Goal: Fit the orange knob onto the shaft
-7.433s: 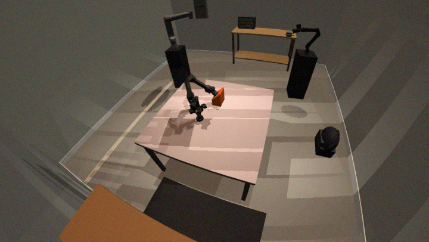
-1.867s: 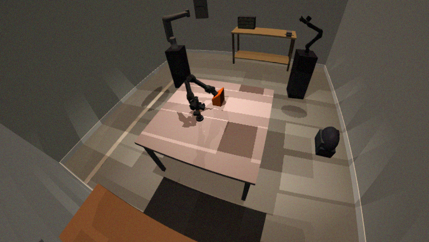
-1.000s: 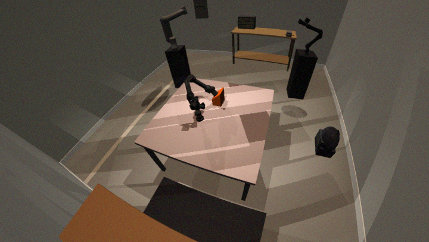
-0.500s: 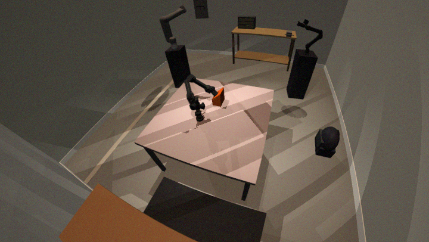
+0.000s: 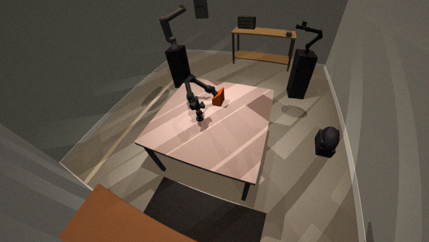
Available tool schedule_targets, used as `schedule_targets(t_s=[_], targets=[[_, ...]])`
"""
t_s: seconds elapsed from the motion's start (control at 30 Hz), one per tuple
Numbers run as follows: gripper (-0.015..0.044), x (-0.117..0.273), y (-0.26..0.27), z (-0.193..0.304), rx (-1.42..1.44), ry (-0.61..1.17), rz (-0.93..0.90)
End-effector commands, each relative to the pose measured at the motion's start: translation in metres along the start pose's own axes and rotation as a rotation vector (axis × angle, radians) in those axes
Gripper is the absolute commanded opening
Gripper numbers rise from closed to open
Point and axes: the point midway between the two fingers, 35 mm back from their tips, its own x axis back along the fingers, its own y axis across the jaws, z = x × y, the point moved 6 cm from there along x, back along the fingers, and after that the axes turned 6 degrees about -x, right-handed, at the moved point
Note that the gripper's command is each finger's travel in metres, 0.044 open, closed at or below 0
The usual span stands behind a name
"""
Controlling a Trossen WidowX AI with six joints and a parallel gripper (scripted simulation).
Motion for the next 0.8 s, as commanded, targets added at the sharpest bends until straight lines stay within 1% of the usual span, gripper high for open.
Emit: schedule_targets(t_s=[0.0,0.27,0.63,0.77], targets=[[0.0,0.0003,-0.0006,-0.0008,0.027,0.005,0.002],[0.0,-0.0034,0.0003,0.0003,0.027,0.005,0.002],[0.0,0.0019,0.0006,0.0005,0.027,0.005,0.002],[0.0,0.0021,0.0003,0.0005,0.112,0.005,0.002]])
